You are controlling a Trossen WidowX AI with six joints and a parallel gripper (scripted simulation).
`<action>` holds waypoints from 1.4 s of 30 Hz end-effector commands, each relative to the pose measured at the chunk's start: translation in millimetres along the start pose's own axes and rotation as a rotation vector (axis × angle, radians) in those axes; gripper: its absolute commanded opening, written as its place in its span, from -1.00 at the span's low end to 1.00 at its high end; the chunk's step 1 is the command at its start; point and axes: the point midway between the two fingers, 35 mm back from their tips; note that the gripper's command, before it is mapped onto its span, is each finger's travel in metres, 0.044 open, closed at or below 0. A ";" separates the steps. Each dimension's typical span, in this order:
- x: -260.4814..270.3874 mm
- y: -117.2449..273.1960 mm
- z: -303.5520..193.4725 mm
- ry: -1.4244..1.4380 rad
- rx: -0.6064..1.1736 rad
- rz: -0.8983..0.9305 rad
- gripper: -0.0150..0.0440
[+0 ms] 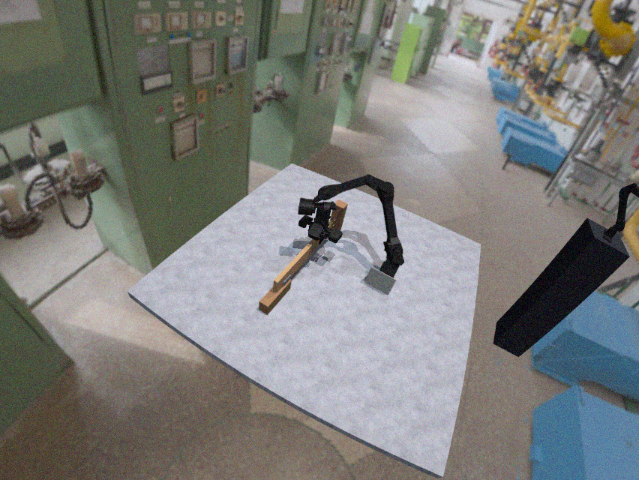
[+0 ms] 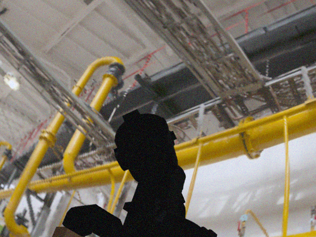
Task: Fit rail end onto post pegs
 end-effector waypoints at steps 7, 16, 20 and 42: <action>-1.4 5.5 -2.7 0.002 -0.016 -0.007 -0.49; -2.2 4.7 -5.4 0.002 -0.015 -0.007 -0.49; -2.6 4.3 -6.6 0.002 -0.015 -0.007 -0.49; -4.3 1.0 -12.7 0.002 -0.015 -0.007 -0.49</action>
Point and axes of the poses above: the point midway between the two fingers, 35 mm back from their tips, its own y axis back along the fingers, its own x axis across the jaws, z = x × y, and after that the axes turned 15 degrees about -y, right-handed
